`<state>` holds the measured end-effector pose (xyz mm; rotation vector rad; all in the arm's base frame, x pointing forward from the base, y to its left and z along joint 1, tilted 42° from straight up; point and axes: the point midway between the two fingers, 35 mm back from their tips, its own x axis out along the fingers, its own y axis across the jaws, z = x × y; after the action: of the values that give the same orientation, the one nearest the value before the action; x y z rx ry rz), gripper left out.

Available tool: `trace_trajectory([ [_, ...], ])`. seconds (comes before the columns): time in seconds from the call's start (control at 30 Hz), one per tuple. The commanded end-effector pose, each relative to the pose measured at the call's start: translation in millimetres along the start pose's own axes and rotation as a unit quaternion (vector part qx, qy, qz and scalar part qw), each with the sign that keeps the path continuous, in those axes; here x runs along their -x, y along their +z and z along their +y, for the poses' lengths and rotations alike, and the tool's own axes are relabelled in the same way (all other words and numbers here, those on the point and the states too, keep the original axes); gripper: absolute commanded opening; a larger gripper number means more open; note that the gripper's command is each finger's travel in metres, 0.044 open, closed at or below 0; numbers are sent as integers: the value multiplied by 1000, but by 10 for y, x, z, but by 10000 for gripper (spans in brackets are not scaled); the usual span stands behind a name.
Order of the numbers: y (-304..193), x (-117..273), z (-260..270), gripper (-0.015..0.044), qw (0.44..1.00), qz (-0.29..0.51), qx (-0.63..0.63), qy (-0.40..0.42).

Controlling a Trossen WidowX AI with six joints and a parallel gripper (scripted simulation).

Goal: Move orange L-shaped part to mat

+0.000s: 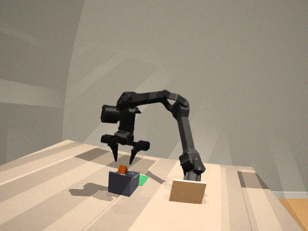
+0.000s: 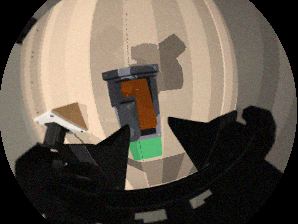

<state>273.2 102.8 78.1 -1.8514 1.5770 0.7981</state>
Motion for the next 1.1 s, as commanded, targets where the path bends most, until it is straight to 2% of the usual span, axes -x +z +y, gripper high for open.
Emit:
trace_trajectory([
  [0.0, -8, -74, -5, 280, 1000, 2, 2, -1],
  [0.83, -16, -453, 1, 280, 1000, 3, 2, -1],
  [1.03, -10, -415, 2, 122, 1000, 1, 0, 1],
  [1.07, -10, -415, 2, 116, 1000, 1, 0, 1],
])
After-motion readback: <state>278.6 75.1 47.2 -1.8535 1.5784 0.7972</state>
